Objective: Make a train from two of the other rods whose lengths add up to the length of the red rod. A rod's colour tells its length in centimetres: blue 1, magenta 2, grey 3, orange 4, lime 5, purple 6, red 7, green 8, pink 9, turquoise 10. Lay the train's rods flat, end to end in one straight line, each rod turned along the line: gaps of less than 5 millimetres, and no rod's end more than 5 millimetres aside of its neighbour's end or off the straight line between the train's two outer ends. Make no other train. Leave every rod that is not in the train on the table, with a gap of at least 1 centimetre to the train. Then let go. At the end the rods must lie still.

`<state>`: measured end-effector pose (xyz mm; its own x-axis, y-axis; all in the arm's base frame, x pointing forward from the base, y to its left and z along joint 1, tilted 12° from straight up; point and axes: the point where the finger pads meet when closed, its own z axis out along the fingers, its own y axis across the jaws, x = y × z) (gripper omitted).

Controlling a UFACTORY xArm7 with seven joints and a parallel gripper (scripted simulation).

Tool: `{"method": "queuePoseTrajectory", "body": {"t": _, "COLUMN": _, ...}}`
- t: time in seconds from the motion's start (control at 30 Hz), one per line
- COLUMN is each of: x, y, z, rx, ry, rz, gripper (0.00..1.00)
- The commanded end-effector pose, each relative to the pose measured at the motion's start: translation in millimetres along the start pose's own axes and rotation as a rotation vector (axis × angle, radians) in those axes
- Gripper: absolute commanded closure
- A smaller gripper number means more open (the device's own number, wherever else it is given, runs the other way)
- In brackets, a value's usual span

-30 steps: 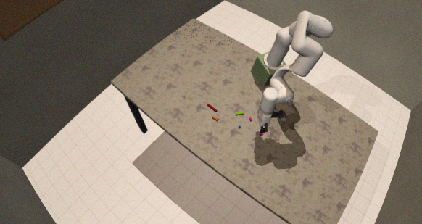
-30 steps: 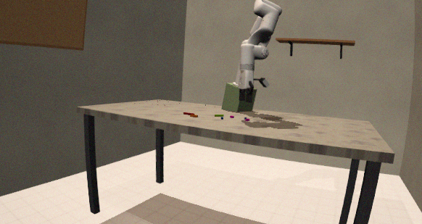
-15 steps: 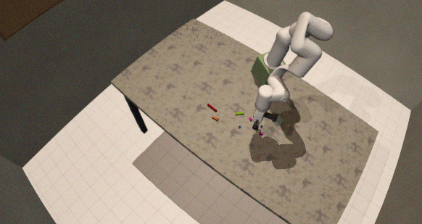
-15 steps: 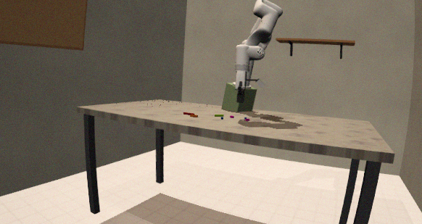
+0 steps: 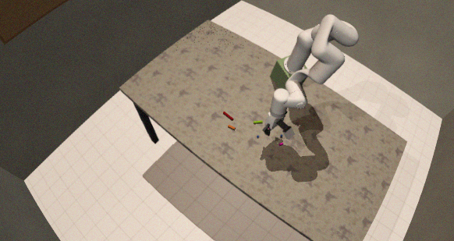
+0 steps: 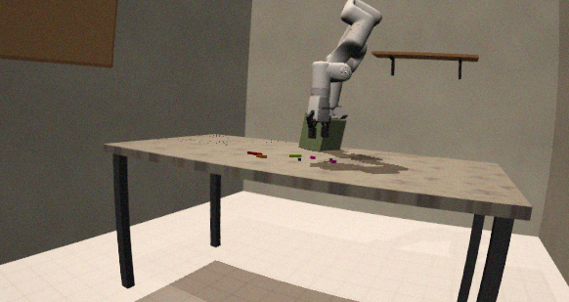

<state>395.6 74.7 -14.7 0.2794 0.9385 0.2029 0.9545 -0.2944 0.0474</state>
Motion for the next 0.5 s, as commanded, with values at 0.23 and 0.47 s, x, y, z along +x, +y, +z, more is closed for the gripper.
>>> {"method": "queuePoseTrajectory", "body": {"t": 0.23, "x": -21, "y": 2, "z": 2, "rx": 0.003, "ry": -0.009, "rz": 0.389, "gripper": 0.00}}
{"method": "queuePoseTrajectory", "body": {"t": 0.47, "x": -32, "y": 1, "z": 3, "rx": 0.002, "ry": -0.010, "rz": 0.592, "gripper": 0.00}}
